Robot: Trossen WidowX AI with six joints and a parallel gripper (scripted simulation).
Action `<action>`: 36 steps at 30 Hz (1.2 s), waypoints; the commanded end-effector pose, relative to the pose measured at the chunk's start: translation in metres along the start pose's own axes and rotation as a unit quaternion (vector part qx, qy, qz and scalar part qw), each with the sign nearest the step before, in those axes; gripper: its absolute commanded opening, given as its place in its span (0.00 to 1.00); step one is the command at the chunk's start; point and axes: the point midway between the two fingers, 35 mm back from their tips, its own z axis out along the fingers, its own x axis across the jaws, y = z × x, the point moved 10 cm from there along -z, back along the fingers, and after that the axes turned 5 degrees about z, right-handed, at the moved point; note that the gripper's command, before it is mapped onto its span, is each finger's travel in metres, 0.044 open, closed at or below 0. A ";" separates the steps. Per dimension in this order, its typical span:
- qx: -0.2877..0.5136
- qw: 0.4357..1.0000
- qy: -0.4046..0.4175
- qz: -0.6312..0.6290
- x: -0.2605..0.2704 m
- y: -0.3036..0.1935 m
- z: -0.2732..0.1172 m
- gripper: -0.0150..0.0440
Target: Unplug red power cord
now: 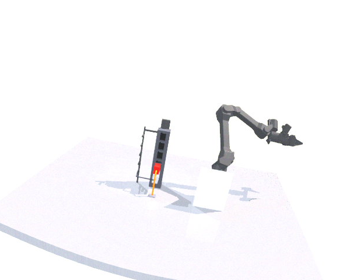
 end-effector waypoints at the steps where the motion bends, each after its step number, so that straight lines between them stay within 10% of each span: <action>1: 0.000 1.000 0.001 0.000 0.000 0.000 0.000 0.89; 9: 0.039 0.998 0.038 -0.032 0.026 -0.028 -0.005 0.53; 36: 0.268 0.909 0.299 -0.114 0.160 -0.139 -0.144 0.53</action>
